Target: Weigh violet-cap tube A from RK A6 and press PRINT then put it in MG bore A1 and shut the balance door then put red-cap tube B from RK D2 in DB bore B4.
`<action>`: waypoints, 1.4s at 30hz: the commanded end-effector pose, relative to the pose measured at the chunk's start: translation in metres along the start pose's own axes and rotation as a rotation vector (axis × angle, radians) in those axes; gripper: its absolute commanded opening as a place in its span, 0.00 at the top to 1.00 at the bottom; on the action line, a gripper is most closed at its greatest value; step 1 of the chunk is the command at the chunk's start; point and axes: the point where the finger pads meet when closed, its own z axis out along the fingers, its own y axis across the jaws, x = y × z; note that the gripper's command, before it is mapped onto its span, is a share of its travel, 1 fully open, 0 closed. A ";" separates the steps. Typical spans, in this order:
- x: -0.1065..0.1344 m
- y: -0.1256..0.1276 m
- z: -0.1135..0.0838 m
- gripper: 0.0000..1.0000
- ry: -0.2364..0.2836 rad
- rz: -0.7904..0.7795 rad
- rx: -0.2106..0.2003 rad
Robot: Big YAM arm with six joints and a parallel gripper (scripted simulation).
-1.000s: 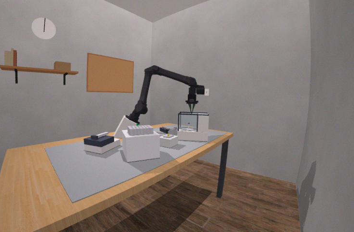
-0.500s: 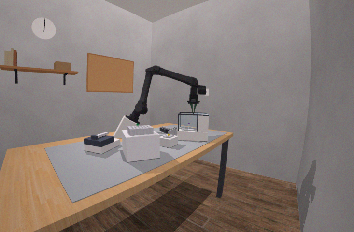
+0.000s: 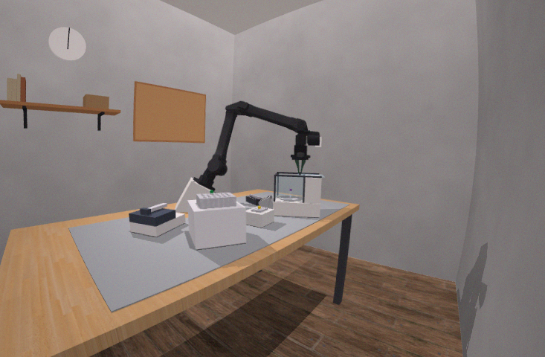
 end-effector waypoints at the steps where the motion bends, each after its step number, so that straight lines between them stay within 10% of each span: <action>1: 0.004 0.025 -0.011 0.94 -0.005 -0.006 -0.029; 42: 0.003 0.041 -0.011 0.94 -0.007 -0.010 -0.047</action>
